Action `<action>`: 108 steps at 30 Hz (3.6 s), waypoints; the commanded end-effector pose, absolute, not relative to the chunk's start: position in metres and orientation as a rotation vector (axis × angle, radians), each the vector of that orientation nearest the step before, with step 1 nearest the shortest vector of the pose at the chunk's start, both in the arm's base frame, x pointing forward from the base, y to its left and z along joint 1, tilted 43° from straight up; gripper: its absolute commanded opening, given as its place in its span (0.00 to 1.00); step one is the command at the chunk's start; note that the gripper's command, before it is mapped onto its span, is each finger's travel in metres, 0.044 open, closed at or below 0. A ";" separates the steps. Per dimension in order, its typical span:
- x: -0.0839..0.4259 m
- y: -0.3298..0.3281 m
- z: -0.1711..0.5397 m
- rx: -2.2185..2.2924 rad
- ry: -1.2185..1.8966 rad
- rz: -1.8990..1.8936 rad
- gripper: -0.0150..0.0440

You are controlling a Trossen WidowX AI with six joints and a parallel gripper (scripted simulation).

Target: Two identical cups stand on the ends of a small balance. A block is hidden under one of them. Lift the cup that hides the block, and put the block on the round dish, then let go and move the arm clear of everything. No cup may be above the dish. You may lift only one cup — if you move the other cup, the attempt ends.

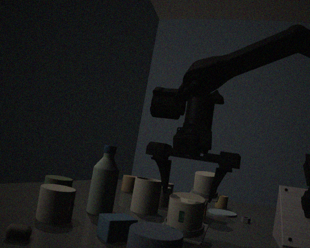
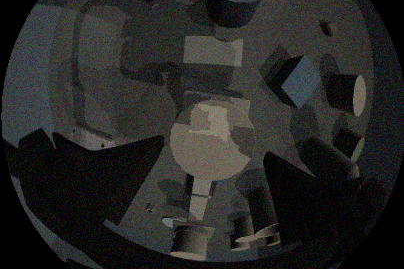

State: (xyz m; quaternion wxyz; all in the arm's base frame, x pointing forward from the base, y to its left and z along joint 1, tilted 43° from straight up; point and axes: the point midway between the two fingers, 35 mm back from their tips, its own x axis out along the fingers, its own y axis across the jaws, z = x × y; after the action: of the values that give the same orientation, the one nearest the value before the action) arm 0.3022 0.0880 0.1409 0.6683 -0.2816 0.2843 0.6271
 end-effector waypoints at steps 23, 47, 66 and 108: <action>0.301 0.117 0.110 -0.631 0.647 1.419 1.00; 0.303 0.111 0.115 -0.630 0.651 1.417 0.29; 0.306 0.094 0.132 -0.627 0.660 1.412 0.25; 0.304 0.056 0.171 -0.611 0.674 1.405 0.25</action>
State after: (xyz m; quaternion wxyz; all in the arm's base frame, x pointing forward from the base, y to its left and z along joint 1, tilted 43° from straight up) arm 0.3037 0.0600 0.1680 0.6690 -0.2687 0.2988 0.6253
